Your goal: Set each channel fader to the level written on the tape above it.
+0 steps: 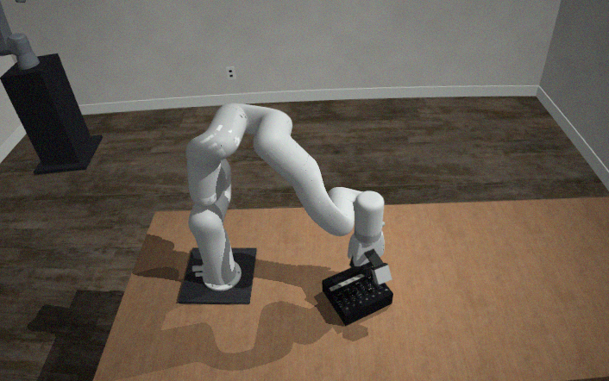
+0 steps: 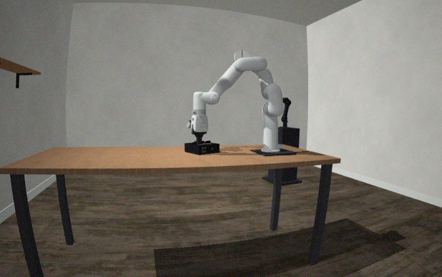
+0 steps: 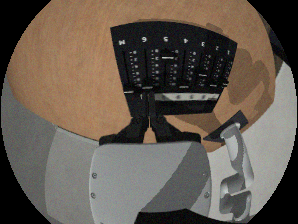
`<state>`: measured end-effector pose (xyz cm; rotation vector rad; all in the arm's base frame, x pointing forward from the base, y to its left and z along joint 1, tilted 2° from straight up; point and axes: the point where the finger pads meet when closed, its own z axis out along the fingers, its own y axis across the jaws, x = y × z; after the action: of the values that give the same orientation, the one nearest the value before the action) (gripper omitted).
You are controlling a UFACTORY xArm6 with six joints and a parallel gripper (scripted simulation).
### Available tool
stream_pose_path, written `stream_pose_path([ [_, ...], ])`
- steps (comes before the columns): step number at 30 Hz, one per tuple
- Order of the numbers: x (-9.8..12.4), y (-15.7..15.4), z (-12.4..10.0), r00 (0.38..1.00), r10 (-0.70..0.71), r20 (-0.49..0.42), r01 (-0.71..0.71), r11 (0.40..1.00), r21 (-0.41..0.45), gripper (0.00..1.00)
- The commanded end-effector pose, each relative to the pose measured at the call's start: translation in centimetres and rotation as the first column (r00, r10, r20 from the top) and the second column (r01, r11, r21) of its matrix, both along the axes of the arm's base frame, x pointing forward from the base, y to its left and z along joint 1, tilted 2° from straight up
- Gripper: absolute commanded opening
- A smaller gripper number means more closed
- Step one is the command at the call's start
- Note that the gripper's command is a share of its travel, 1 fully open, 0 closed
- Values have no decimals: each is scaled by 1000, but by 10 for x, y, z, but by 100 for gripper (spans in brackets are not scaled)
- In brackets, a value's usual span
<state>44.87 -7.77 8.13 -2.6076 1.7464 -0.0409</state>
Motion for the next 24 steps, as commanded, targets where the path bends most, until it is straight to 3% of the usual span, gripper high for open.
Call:
stream_pose_path([
  [1,2,-1,2,1000,0,4,0,1000,-1,0],
  [24,4,-7,2,1000,0,4,0,1000,-1,0],
])
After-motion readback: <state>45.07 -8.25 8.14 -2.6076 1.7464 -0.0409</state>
